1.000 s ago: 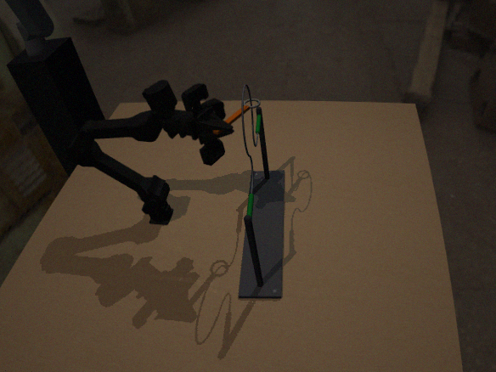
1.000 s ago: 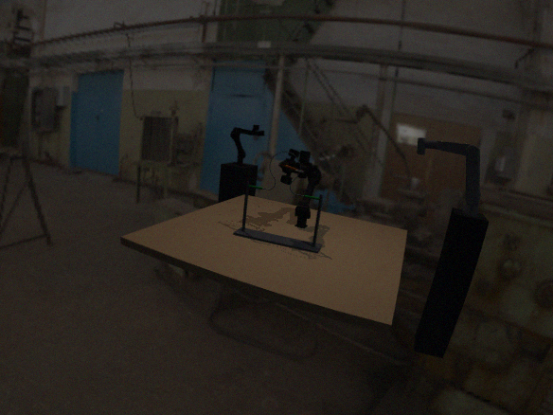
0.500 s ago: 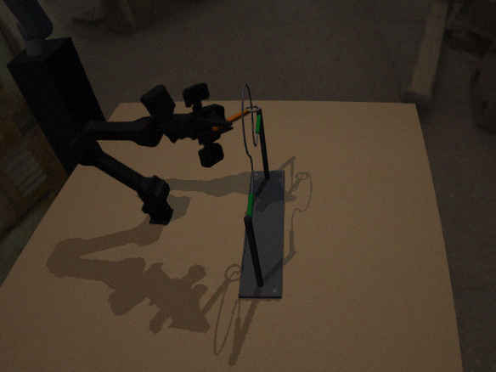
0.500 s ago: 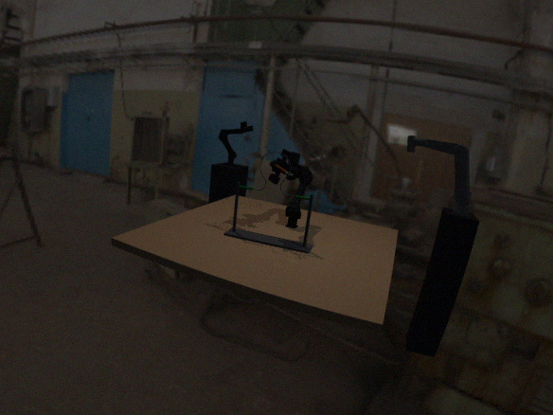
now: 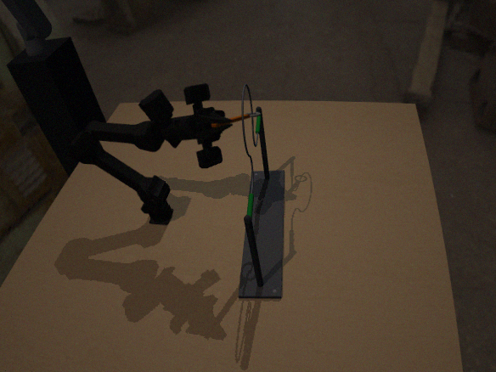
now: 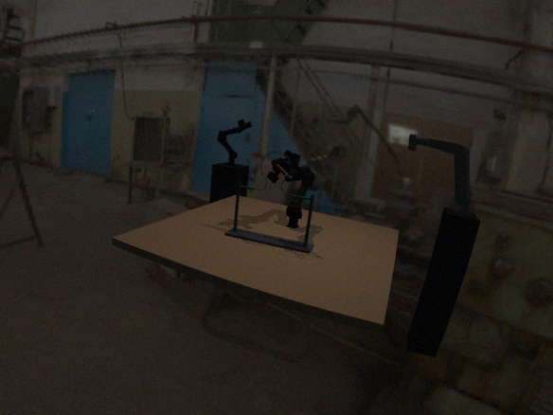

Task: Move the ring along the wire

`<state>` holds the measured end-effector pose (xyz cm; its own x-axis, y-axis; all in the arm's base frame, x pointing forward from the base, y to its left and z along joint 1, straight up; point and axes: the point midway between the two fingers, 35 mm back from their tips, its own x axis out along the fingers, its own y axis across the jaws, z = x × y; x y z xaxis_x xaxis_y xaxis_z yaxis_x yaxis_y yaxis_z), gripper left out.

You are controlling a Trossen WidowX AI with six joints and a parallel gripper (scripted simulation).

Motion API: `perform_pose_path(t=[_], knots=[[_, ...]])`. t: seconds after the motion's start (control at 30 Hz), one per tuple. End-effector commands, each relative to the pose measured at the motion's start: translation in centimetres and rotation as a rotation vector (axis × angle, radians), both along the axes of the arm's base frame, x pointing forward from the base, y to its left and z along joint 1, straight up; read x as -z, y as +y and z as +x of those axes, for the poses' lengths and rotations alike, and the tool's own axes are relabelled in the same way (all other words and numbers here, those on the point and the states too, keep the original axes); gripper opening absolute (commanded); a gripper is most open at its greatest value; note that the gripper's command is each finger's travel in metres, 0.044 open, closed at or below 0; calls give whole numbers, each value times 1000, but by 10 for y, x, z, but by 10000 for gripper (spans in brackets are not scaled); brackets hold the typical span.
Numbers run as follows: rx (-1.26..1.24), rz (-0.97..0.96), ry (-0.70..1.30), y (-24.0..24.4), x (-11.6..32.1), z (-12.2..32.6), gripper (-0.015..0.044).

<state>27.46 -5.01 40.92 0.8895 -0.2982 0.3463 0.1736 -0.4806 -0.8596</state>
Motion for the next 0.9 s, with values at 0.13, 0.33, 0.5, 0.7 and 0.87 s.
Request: perform_pose_path(t=[0.13,0.33,0.5,0.7,0.87], knots=[[1,-93,-9,1,-1,0,-150],[2,-152,-15,1,-1,0,-150],[3,-192,-20,0,0,0,-150],[4,-211,-22,-3,3,0,-150],[5,-197,-21,-7,7,1,-150]])
